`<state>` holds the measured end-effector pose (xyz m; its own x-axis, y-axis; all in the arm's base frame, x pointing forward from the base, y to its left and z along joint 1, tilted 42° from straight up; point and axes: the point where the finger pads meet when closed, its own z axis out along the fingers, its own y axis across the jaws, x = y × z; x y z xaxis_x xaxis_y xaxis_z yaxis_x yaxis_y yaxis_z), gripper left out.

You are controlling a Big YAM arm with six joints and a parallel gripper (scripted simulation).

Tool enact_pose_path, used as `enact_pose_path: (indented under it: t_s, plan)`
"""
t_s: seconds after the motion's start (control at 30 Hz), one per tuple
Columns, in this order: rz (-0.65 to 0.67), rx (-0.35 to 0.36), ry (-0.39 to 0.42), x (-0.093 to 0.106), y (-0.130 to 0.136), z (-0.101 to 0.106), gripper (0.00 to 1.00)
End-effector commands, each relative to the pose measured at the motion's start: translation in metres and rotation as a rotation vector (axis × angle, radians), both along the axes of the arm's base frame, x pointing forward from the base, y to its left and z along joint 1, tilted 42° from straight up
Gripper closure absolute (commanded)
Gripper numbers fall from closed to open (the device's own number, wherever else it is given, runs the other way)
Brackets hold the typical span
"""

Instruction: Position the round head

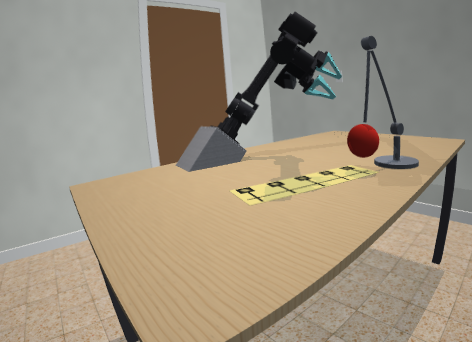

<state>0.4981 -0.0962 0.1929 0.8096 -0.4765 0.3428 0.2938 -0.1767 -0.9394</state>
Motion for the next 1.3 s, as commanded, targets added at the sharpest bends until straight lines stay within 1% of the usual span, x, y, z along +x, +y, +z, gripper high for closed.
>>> enact_pose_path:
  t_s: [0.0, 0.2, 0.27, 0.77, 1.27]
  plan:
    - [0.002, 0.018, 0.047, 0.006, -0.016, 0.02, 0.0]
    - [-0.005, -0.004, -0.007, 0.009, -0.023, 0.03, 0.0]
    - [-0.005, -0.004, -0.007, 0.009, -0.023, 0.03, 0.0]
    - [0.011, 0.052, 0.129, 0.001, -0.003, 0.004, 0.0]
    - [0.004, 0.028, 0.07, 0.001, -0.004, 0.004, 0.0]
